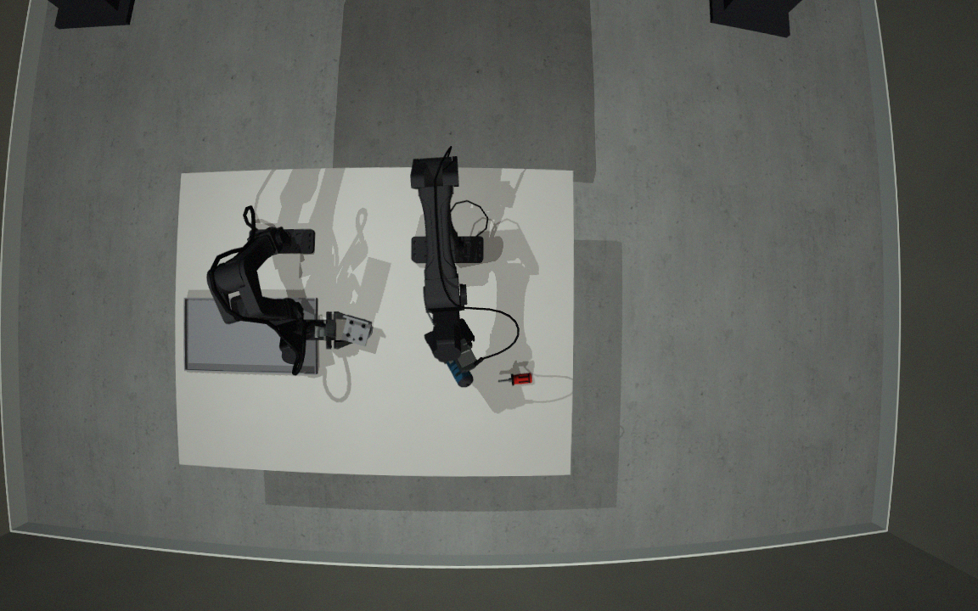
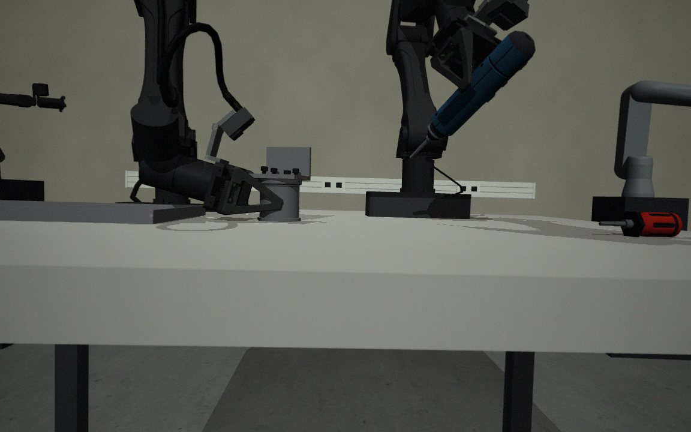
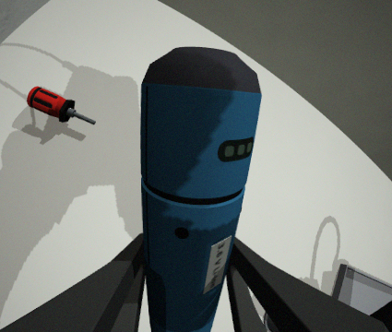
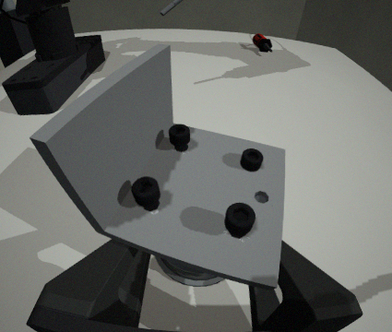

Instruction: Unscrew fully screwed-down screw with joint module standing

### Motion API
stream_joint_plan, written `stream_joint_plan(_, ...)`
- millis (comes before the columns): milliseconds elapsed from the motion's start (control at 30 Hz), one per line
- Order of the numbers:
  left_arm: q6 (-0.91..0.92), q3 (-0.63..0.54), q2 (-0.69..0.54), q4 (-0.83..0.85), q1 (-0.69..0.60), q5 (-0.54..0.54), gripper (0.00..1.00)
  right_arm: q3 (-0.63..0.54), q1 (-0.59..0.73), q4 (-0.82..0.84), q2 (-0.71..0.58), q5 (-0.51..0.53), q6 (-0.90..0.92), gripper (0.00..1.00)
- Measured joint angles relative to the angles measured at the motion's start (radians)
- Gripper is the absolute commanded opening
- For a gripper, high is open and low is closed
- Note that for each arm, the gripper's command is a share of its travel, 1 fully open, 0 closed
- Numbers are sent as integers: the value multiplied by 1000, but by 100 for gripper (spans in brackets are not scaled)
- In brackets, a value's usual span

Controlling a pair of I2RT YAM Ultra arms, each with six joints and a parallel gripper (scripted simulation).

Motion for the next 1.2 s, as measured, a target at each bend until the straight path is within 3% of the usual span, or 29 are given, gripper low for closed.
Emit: stream_joint_plan(1200, 140, -149, -240, 186, -282, -4, 42, 0, 0, 0, 0, 0, 0, 59)
